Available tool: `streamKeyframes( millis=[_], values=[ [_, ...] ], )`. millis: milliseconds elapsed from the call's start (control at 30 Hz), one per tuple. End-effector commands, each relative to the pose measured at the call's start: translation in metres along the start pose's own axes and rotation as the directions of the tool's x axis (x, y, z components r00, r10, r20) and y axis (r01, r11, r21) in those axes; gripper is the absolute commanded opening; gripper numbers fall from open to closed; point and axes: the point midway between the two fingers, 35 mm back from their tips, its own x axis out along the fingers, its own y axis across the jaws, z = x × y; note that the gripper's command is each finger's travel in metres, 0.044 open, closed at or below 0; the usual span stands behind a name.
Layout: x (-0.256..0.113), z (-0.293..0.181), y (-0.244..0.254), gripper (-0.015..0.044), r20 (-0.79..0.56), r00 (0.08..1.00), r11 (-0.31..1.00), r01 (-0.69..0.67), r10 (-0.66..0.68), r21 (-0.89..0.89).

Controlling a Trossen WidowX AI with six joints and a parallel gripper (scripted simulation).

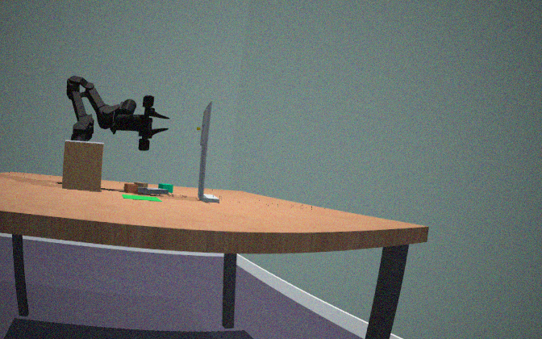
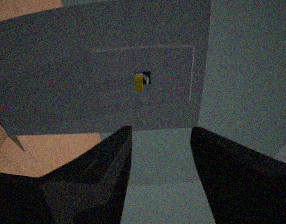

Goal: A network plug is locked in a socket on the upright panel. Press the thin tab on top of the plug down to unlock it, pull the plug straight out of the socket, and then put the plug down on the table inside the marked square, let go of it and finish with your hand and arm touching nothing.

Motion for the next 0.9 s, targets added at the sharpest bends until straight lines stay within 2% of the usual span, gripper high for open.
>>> streamKeyframes(
  millis=[0,233,867],
  values=[
    [-0.004,-0.018,0.009,0.0156,-0.043,0.999,0.997,-0.005,0.001,-0.078],
    [0.0,-0.016,0.009,0.0156,-0.043,0.999,0.997,-0.004,0.001,-0.078],
    [0.053,-0.005,0.01,0.0156,-0.041,0.999,0.997,-0.003,-0.001,-0.078]
  ],
)
